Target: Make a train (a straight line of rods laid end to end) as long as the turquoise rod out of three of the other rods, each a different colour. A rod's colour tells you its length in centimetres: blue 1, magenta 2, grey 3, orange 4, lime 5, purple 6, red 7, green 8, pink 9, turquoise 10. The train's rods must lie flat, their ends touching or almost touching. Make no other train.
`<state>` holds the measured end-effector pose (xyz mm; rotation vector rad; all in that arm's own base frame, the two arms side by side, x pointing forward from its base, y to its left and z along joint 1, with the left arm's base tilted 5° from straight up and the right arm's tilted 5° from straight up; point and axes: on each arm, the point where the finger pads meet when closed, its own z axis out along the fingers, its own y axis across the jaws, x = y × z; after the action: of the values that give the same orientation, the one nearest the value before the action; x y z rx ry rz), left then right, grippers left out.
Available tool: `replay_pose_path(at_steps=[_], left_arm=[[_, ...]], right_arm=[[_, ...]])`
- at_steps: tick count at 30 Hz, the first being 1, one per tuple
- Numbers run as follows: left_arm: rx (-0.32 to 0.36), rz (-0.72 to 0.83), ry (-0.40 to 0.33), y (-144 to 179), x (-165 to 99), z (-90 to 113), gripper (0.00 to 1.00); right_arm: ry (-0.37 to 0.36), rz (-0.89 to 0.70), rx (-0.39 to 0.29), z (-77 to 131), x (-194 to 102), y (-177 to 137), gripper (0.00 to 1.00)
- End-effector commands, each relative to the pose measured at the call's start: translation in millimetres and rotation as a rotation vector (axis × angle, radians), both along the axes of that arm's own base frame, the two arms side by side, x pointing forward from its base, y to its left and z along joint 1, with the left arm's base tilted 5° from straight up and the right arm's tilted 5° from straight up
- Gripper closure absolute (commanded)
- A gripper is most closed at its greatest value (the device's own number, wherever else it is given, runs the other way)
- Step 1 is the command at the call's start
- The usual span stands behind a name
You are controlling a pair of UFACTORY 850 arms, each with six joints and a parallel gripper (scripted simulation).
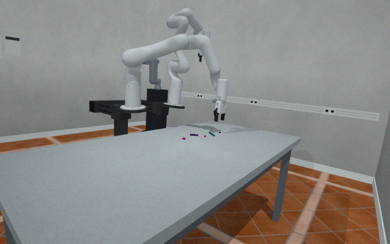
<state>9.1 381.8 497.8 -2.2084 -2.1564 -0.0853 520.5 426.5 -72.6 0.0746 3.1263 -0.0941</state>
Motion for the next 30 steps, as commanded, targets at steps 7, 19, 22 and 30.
replay_pose_path(at_steps=[7,19,22,30], left_arm=[[0.002,0.000,0.000,0.4,0.0,1.1,0.00],[0.002,0.000,0.000,0.4,0.0,1.1,0.00],[0.002,0.000,0.000,0.4,0.0,1.1,0.00],[0.002,0.000,0.000,0.4,0.0,1.1,0.00]], right_arm=[[-0.034,-0.270,-0.011,-8.2,4.9,6.5,0.00],[-0.055,-0.572,-0.005,-19.1,9.0,12.6,0.00],[-0.055,-0.579,-0.004,-19.3,9.1,12.7,0.00],[-0.055,-0.579,-0.004,-19.3,9.1,12.7,0.74]])
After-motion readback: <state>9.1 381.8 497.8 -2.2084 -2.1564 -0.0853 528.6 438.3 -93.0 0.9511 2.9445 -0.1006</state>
